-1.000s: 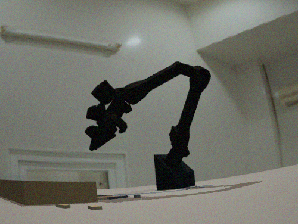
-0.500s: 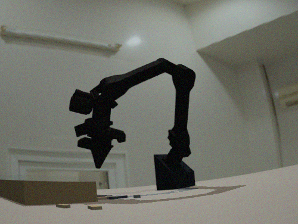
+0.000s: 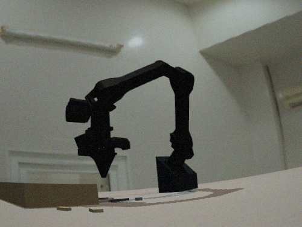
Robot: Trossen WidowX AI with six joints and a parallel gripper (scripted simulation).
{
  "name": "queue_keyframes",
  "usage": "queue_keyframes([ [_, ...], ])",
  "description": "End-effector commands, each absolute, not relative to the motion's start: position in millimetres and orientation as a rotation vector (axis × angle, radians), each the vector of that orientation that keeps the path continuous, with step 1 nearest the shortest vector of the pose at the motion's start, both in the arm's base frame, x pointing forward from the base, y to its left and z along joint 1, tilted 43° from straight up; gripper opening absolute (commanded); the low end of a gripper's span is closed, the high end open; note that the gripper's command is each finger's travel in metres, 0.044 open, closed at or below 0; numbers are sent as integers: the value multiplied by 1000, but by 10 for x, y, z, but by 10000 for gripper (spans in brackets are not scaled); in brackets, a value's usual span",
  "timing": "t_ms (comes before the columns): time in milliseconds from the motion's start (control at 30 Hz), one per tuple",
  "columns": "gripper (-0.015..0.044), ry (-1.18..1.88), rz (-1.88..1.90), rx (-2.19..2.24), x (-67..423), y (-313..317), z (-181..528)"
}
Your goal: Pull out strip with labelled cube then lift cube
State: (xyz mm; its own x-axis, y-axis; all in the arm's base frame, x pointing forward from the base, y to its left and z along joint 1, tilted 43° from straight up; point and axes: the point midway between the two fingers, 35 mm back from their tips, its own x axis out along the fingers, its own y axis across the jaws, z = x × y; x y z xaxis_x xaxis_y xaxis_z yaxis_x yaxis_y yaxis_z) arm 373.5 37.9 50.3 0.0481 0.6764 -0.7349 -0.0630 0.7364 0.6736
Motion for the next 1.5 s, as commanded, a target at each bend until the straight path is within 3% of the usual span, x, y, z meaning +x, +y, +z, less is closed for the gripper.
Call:
queue_keyframes([
  [0, 0, 1430, 603, 542, 3738, 424, 443],
  [1467, 0, 1429, 606, 545, 3722, 824, 43],
])
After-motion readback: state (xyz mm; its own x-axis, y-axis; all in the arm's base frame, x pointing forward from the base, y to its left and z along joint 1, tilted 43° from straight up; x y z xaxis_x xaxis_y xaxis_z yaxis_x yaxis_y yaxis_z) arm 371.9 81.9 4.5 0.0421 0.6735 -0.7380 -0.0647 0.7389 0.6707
